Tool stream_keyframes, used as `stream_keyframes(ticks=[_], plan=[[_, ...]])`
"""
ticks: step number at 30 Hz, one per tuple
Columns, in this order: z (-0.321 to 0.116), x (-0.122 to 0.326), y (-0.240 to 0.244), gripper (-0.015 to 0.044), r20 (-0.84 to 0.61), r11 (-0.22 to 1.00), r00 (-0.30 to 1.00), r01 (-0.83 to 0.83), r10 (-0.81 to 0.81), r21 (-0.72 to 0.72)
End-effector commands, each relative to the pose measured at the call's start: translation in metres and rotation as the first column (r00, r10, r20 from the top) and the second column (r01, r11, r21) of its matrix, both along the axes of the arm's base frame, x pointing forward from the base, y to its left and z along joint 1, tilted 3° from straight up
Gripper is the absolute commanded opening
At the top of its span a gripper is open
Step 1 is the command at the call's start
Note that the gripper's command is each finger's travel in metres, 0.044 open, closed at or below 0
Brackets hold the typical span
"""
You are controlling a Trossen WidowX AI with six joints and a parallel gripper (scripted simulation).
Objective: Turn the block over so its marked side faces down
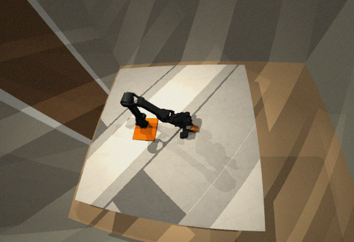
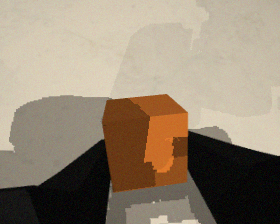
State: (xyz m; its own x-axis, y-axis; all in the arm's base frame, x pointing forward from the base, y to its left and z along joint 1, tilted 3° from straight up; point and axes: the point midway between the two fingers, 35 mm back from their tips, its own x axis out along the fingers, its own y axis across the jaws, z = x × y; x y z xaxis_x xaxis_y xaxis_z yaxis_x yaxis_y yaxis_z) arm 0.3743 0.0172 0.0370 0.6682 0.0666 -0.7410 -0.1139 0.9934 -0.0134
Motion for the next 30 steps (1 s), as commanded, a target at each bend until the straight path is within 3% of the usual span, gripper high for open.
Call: stream_keyframes(ticks=[1,15,30], plan=[[-0.005,-0.001,0.0,0.0,0.055,1.0,0.998,-0.002,0.002,0.01],[-0.007,-0.014,0.0,0.0,0.273,0.999,0.962,-0.012,0.003,0.031],[-0.003,-0.015,0.0,0.0,0.307,0.999,0.952,-0.014,0.003,0.034]])
